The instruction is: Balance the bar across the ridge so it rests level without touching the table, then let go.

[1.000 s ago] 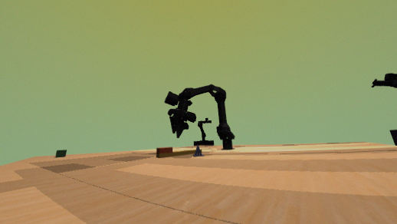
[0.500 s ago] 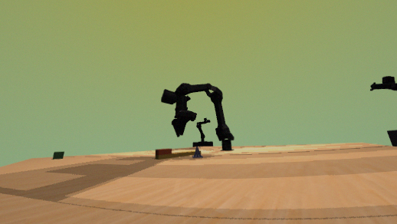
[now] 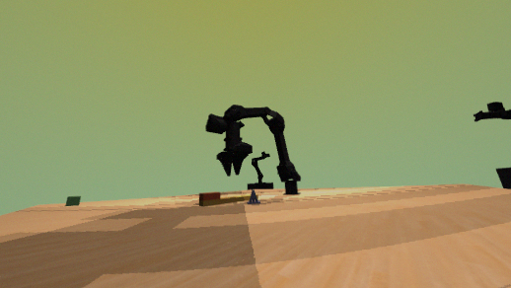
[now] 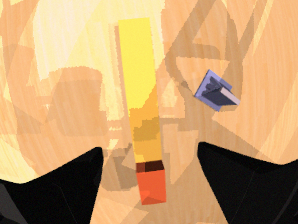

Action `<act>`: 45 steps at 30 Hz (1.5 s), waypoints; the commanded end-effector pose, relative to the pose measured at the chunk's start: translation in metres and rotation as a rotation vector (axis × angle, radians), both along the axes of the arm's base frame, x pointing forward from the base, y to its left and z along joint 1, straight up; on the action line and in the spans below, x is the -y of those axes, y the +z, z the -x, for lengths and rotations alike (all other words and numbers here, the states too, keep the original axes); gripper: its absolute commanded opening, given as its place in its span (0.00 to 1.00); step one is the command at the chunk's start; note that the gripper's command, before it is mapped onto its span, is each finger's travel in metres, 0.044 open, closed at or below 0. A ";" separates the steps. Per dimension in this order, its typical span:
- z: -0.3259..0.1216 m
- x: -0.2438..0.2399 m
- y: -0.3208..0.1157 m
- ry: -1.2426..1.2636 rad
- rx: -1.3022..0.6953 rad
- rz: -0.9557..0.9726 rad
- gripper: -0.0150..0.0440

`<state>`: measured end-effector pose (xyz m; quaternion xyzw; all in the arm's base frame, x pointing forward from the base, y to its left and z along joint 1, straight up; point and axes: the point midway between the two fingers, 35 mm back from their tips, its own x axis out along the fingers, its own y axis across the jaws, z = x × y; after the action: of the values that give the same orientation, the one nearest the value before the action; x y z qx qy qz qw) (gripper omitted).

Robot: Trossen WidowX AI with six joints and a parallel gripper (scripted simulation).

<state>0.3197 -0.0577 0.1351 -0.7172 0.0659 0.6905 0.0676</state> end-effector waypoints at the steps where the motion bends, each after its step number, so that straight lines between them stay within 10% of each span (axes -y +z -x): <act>1: 0.000 0.000 -0.019 0.009 -0.009 0.004 0.79; 45: 0.000 0.000 -0.086 0.010 -0.009 0.004 0.79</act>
<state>0.3198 -0.0574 0.0490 -0.7138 0.0645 0.6942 0.0664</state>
